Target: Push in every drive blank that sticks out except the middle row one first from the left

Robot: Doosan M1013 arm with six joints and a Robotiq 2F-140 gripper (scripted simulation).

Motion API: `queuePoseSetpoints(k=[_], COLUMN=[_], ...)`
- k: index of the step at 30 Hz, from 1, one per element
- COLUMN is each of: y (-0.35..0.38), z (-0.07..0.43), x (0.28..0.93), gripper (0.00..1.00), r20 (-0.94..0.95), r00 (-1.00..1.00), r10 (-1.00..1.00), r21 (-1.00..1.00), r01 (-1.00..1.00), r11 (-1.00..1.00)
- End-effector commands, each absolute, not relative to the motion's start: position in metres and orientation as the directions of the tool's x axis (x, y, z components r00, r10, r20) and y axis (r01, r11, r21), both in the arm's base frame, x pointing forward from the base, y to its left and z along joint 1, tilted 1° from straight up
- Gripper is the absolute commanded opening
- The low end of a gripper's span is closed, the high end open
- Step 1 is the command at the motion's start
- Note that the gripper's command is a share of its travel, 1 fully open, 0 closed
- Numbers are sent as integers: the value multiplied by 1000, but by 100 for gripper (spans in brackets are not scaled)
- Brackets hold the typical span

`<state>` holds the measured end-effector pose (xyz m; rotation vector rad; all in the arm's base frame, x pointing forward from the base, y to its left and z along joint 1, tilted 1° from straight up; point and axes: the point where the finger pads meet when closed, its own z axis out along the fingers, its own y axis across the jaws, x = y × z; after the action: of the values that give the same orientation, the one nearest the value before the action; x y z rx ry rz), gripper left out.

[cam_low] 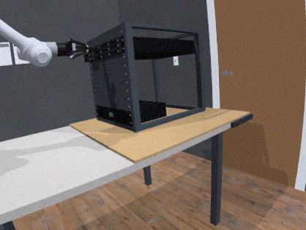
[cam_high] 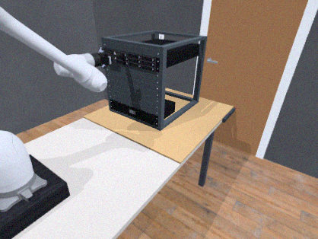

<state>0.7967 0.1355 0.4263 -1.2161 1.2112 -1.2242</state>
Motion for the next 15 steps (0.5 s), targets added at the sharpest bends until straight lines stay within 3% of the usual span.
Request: queuePoseSetpoints(k=[1, 15], y=[136, 136], z=[427, 427], x=[798, 800], gripper=[10, 10], r20=[13, 13], r00=[-9, -9], r10=[-1000, -1000], r21=[-1000, -1000], r01=[-1, -1], r11=[-13, -13])
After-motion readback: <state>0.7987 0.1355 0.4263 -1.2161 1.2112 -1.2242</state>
